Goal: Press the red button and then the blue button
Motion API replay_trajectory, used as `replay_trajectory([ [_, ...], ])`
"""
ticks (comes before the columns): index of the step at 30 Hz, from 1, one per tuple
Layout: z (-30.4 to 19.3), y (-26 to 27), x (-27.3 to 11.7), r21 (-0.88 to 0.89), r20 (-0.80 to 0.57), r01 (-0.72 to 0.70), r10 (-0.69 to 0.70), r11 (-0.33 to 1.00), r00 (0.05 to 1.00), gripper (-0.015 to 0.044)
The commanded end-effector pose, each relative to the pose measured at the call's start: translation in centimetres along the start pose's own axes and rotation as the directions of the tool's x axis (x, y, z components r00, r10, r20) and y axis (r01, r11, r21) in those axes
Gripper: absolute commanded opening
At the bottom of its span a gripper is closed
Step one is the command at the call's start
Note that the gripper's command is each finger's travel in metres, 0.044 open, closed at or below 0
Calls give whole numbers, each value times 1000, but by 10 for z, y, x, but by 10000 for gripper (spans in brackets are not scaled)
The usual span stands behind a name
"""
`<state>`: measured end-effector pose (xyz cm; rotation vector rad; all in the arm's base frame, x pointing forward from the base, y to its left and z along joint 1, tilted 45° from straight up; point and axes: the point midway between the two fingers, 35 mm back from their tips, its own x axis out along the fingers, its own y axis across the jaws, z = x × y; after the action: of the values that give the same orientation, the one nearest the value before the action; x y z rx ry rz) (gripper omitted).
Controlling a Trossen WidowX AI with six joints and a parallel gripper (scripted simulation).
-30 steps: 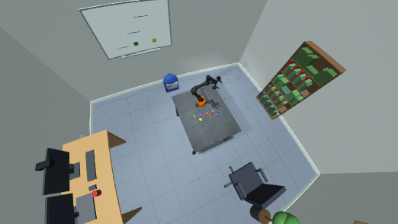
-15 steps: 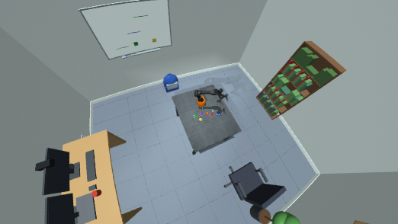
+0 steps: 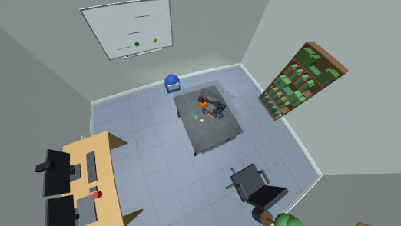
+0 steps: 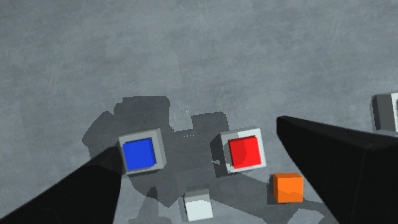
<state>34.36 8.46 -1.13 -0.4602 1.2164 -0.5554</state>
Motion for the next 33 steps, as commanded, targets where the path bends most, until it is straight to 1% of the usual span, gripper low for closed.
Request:
replay_trajectory([
  [1, -51, -42, 38, -49, -303, 94, -105, 994, 947, 400],
  [2, -55, -45, 40, -53, -326, 100, -112, 994, 939, 400],
  [9, -56, -46, 40, -53, -329, 101, -113, 993, 937, 400],
  [11, -59, -47, 53, -53, -329, 101, -113, 993, 938, 348],
  [13, -71, -51, 86, -54, -328, 102, -114, 993, 938, 295],
  [14, -75, -53, 95, -54, -329, 104, -116, 993, 937, 269],
  [23, -76, -53, 98, -54, -329, 104, -116, 993, 937, 33],
  [24, -76, -53, 98, -54, -329, 104, -116, 993, 937, 20],
  [33, -76, -53, 98, -54, -329, 104, -116, 993, 937, 20],
])
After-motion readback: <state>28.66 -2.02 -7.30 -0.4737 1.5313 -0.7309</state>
